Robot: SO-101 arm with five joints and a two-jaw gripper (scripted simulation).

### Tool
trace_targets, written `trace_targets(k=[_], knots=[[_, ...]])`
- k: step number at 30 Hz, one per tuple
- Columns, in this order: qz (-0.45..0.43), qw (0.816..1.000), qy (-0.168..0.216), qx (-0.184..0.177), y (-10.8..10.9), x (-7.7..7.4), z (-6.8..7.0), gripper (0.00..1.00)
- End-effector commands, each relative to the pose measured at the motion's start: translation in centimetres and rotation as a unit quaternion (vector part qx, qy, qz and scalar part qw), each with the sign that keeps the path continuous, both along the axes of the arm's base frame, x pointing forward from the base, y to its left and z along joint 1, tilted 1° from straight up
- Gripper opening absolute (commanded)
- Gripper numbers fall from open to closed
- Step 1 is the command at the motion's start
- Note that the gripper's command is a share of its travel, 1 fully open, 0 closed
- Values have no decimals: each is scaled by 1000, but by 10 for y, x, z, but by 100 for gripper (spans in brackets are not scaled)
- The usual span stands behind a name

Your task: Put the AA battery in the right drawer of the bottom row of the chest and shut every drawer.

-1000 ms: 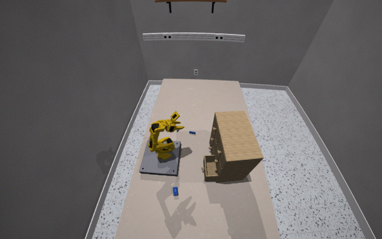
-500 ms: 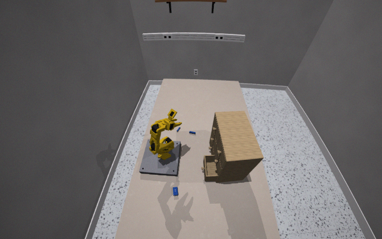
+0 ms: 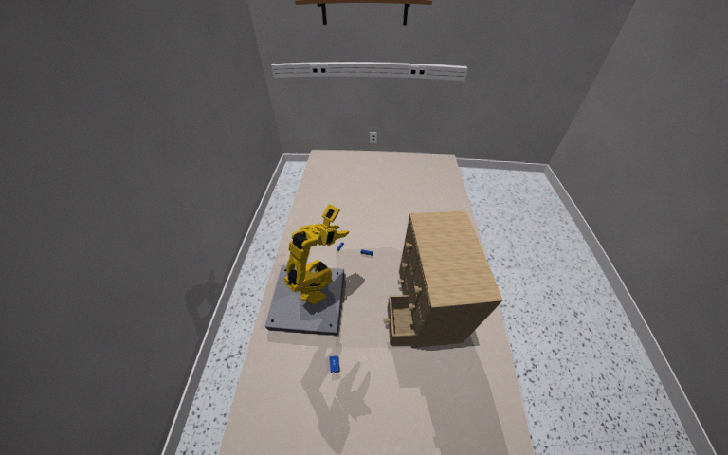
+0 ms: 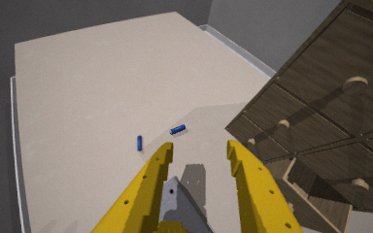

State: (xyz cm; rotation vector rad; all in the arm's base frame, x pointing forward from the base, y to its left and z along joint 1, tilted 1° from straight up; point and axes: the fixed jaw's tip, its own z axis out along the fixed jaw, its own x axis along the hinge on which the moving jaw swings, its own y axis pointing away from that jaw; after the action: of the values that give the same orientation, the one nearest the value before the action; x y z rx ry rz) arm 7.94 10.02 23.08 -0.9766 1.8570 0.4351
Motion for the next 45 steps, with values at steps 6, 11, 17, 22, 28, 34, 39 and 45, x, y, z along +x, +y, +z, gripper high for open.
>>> trace_targets(k=[6,11,17,22,28,34,39,45], knots=[[76,988,-37,-127,19,16,-8,21],[104,979,-47,-169,25,22,-13,21],[165,952,-65,-248,37,34,-25,21],[220,922,-78,-308,46,43,-38,21],[266,894,-86,-351,53,50,-49,21],[339,843,-97,-406,62,60,-68,21],[400,795,-104,-444,69,67,-85,21],[451,752,-108,-468,73,72,-101,21]])
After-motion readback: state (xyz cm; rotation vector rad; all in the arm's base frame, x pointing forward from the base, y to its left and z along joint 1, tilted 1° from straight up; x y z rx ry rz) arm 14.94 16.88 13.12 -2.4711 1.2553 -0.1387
